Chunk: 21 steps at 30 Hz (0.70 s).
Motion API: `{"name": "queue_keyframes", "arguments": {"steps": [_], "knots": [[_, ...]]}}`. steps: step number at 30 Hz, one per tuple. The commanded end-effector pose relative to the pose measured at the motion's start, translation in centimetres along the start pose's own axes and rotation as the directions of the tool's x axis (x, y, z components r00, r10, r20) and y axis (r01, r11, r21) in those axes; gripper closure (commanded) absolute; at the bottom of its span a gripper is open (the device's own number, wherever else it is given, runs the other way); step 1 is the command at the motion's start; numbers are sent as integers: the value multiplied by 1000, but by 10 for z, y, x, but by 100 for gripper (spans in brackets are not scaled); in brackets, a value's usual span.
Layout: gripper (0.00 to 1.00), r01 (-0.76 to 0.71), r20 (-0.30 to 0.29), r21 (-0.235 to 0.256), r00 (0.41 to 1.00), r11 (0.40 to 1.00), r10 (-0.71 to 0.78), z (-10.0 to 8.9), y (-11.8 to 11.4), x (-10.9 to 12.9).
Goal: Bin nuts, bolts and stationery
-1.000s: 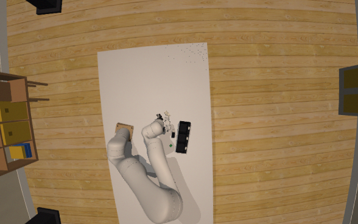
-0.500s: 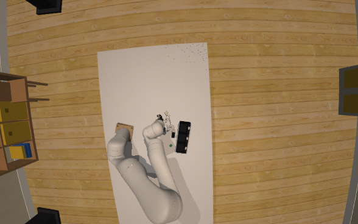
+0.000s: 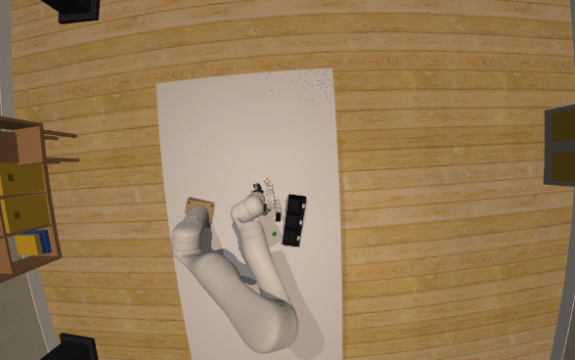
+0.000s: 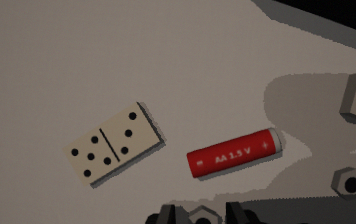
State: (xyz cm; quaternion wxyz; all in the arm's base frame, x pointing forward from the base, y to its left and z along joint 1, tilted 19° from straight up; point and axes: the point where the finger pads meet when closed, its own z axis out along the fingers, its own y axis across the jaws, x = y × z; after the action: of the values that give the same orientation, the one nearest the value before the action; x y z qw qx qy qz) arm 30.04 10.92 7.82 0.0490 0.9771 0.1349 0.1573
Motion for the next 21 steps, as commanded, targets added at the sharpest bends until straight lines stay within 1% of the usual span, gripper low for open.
{"name": "queue_keyframes", "arguments": {"steps": [1,13,14,21], "knots": [[69,1,5,-3,1000,1000,-1,2,1,-4],[69,0,4,0,1000,1000,0,1,1,-3],[89,0,4,0,1000,1000,0,1,1,-3],[89,0,4,0,1000,1000,0,1,1,-3]]}}
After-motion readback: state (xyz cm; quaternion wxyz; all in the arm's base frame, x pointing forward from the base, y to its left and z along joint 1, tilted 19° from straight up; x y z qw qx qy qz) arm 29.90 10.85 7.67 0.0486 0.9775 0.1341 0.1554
